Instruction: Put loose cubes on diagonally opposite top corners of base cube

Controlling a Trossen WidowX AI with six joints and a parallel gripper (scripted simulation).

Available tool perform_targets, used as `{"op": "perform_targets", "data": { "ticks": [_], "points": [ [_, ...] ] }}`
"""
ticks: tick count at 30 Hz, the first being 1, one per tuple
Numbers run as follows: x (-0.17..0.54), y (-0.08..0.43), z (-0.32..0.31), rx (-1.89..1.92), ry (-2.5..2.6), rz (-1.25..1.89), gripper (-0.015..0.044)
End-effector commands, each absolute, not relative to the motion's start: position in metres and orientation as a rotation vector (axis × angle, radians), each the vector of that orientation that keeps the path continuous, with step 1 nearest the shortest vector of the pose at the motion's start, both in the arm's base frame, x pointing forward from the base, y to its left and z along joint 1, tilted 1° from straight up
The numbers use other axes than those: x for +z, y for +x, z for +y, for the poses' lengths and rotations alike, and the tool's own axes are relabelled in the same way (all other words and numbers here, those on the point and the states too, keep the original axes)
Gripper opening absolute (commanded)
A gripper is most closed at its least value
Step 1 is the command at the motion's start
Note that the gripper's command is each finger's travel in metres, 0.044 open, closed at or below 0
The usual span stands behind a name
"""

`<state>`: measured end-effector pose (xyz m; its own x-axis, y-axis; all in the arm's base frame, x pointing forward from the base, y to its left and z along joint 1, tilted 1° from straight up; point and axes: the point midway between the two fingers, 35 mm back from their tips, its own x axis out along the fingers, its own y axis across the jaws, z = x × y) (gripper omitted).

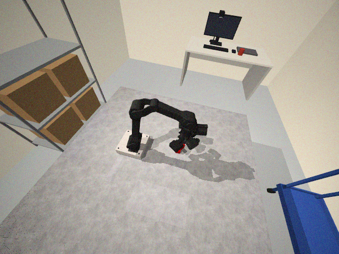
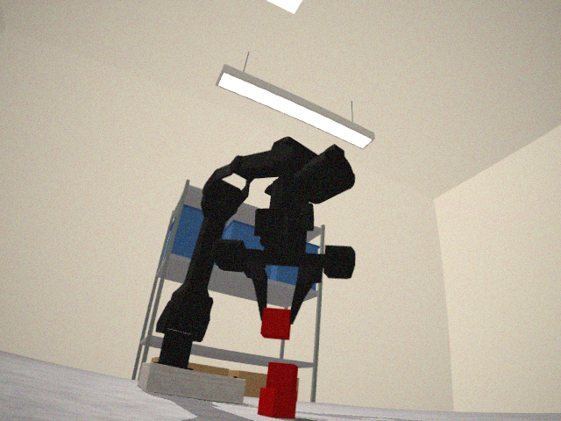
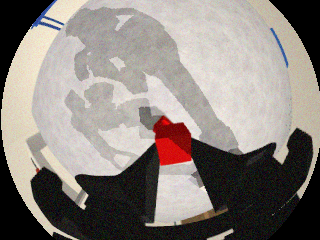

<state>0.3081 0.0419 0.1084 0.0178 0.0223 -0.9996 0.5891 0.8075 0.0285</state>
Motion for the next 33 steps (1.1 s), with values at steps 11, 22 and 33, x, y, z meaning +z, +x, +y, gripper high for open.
{"op": "perform_targets", "data": {
  "ticks": [11, 22, 33],
  "points": [
    [0.095, 0.312, 0.048, -0.540, 0.591, 1.479, 0.0105],
    [0.079, 0.311, 0.048, -0.544, 0.595, 1.479, 0.0105],
    [0.075, 0.312, 0.048, -0.544, 0.594, 1.479, 0.0105]
  ]
}}
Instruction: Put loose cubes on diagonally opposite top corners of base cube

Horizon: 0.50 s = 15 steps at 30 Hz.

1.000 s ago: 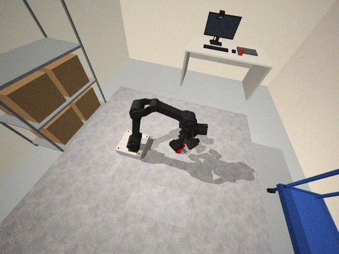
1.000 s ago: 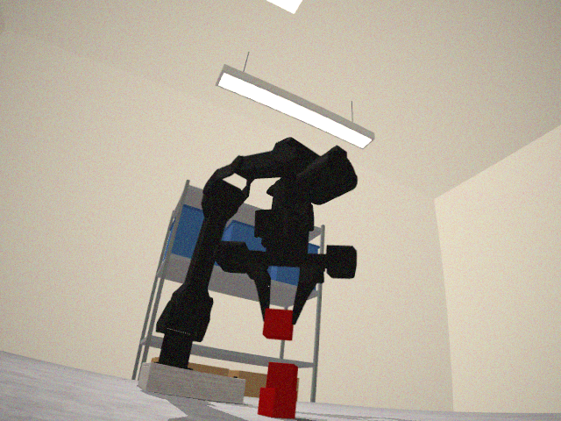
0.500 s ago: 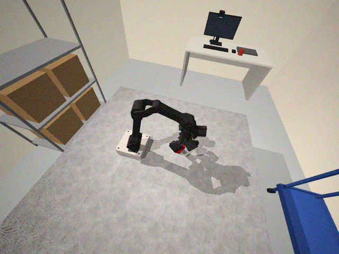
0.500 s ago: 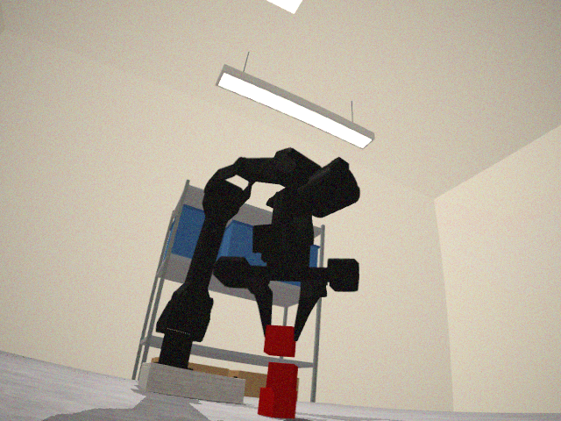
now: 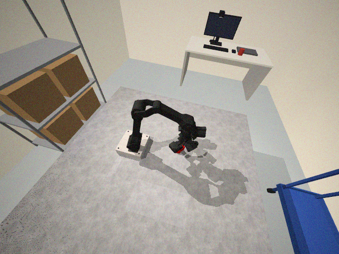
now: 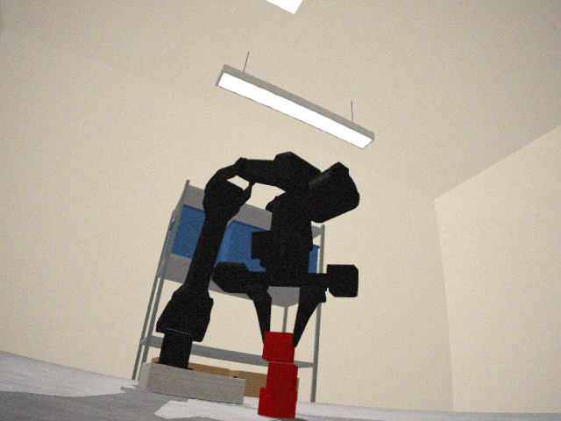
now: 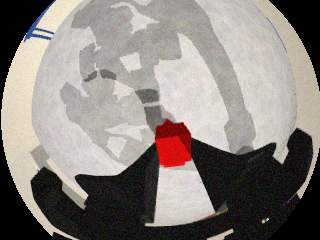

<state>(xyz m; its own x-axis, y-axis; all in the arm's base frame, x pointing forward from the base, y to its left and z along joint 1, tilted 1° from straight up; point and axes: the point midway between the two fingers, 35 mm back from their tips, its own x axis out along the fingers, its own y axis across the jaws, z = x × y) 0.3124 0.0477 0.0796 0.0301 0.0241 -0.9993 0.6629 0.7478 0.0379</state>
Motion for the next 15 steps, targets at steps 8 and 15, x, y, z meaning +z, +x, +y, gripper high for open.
{"op": "perform_targets", "data": {
  "ticks": [8, 15],
  "points": [
    [0.055, 0.313, 0.049, -0.538, 0.589, 1.480, 0.0105],
    [0.049, 0.313, 0.049, -0.537, 0.588, 1.480, 0.0105]
  ]
}}
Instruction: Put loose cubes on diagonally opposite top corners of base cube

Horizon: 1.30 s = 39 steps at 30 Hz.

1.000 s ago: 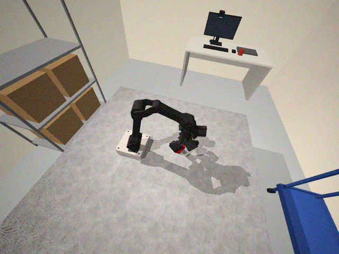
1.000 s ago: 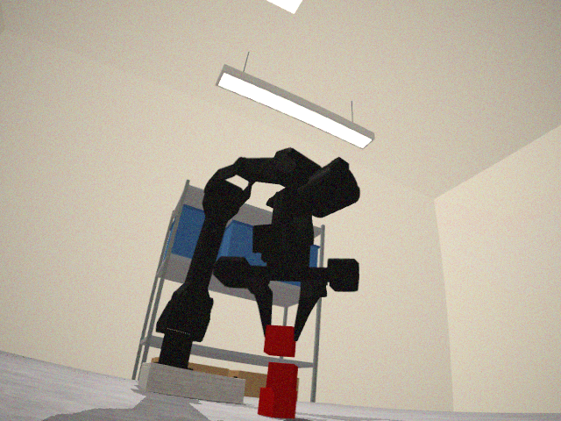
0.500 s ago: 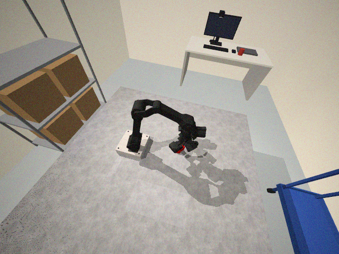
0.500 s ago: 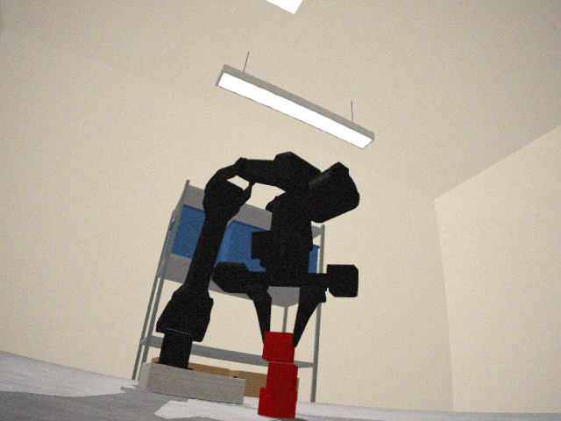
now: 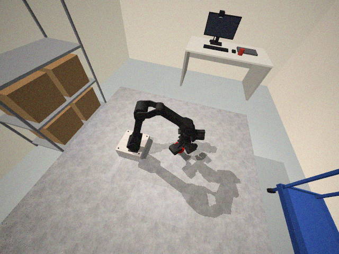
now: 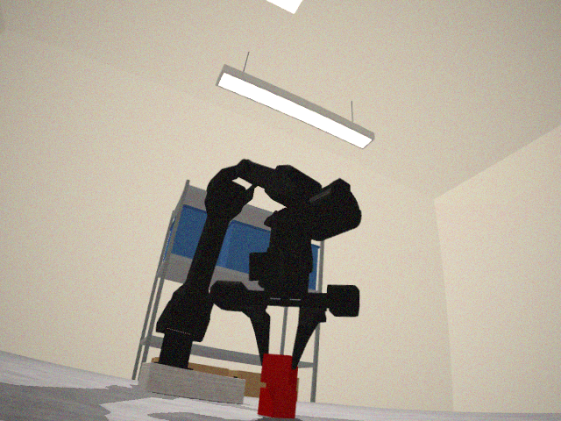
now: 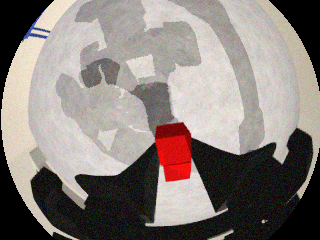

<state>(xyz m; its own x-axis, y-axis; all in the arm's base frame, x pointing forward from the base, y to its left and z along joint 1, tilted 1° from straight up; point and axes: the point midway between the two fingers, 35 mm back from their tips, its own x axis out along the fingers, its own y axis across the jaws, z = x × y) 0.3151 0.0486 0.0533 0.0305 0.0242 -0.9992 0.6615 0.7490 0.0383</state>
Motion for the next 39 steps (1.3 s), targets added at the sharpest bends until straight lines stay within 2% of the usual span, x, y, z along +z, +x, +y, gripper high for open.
{"op": "perform_targets", "data": {
  "ticks": [1, 29, 33, 39],
  "points": [
    [0.0493, 0.3135, 0.0487, -0.537, 0.588, 1.480, 0.0105],
    [0.0478, 0.3135, 0.0487, -0.537, 0.588, 1.480, 0.0105],
    [0.0478, 0.3135, 0.0487, -0.537, 0.588, 1.480, 0.0205],
    [0.0498, 0.3136, 0.0487, -0.537, 0.588, 1.480, 0.0205]
  ]
}}
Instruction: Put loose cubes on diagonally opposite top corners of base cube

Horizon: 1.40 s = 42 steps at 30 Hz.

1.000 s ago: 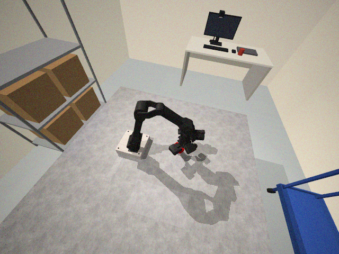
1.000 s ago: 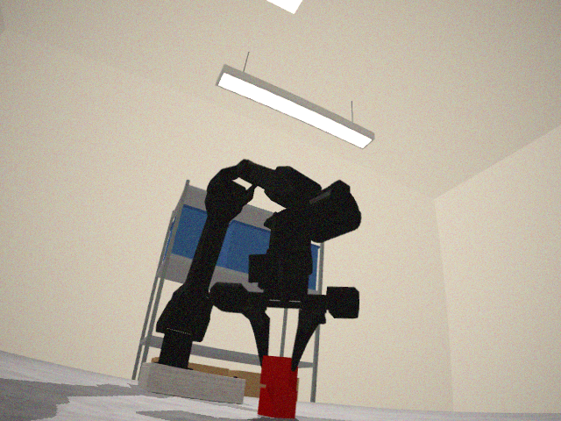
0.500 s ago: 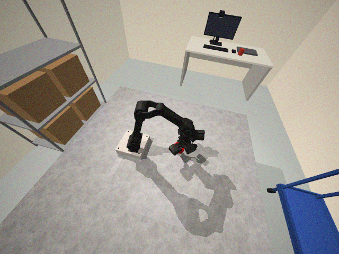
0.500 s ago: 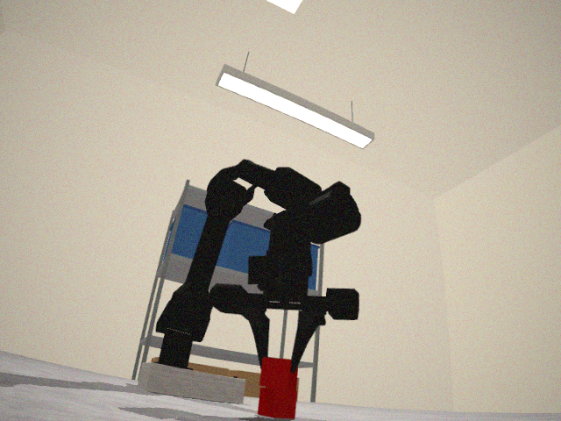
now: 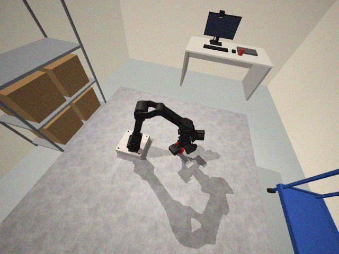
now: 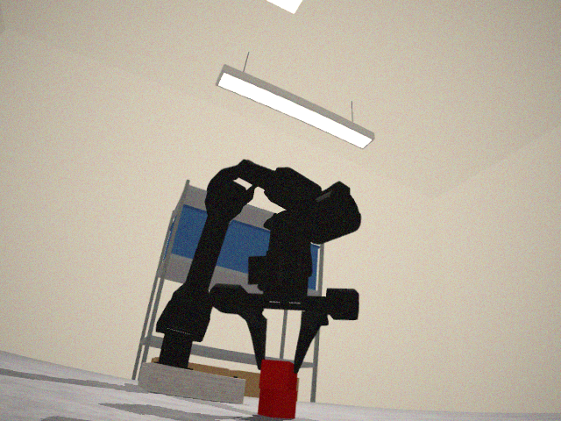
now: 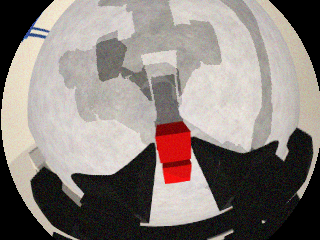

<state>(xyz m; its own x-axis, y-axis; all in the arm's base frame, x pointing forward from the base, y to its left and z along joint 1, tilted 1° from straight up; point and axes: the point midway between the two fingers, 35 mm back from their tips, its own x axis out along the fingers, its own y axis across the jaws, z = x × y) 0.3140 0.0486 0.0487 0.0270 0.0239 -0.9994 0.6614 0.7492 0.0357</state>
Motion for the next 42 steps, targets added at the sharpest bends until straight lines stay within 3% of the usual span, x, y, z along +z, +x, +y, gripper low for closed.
{"op": "perform_targets", "data": {
  "ticks": [1, 42],
  "points": [
    [0.054, 0.314, 0.049, -0.538, 0.589, 1.479, 0.0205],
    [0.111, 0.313, 0.047, -0.539, 0.590, 1.478, 0.0205]
  ]
}}
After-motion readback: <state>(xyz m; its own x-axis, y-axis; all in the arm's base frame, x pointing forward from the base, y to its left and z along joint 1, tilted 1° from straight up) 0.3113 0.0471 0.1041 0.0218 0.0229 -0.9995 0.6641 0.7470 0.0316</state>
